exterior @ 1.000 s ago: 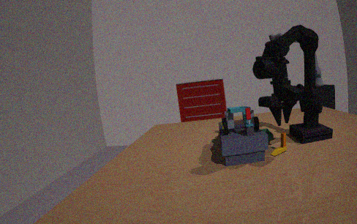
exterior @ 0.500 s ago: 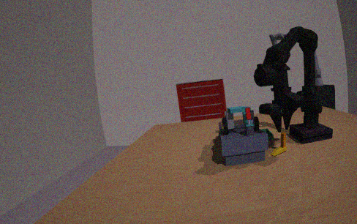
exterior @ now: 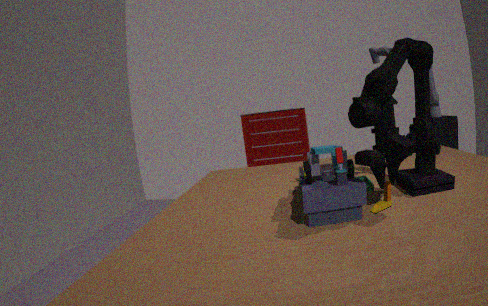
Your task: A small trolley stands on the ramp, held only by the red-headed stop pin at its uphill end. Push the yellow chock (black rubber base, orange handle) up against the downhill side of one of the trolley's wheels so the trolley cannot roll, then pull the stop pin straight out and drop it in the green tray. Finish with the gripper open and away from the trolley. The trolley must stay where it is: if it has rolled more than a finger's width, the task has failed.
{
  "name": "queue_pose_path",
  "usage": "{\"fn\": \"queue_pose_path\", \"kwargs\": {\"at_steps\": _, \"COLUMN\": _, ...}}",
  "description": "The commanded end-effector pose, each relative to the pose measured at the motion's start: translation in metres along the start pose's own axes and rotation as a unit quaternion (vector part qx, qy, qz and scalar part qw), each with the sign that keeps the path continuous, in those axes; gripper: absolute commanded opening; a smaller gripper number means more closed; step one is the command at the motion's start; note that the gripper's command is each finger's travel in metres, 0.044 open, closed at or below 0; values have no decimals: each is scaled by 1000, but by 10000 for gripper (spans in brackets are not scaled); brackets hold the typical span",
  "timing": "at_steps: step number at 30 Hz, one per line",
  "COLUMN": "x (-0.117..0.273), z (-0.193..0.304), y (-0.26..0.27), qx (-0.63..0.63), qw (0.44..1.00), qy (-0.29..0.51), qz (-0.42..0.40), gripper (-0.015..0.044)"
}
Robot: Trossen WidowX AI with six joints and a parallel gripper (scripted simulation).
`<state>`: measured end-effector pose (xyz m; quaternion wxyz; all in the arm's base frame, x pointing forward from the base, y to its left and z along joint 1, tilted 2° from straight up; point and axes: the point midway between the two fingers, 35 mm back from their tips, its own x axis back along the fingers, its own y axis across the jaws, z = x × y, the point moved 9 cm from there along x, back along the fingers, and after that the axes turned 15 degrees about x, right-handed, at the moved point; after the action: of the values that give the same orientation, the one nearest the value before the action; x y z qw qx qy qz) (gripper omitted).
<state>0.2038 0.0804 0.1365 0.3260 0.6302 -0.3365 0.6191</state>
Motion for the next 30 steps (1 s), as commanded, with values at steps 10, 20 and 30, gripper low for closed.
{"fn": "queue_pose_path", "kwargs": {"at_steps": 10, "x": -13, "z": 0, "y": 1, "qx": 1, "qw": 1000, "qy": 2, "qz": -3, "gripper": 190}}
{"fn": "queue_pose_path", "kwargs": {"at_steps": 20, "x": -28, "z": 0, "y": 2, "qx": 1, "qw": 1000, "qy": 2, "qz": -3, "gripper": 190}}
{"fn": "queue_pose_path", "kwargs": {"at_steps": 30, "x": -25, "z": 0, "y": 0, "qx": 1, "qw": 1000, "qy": 0, "qz": 0, "gripper": 65}}
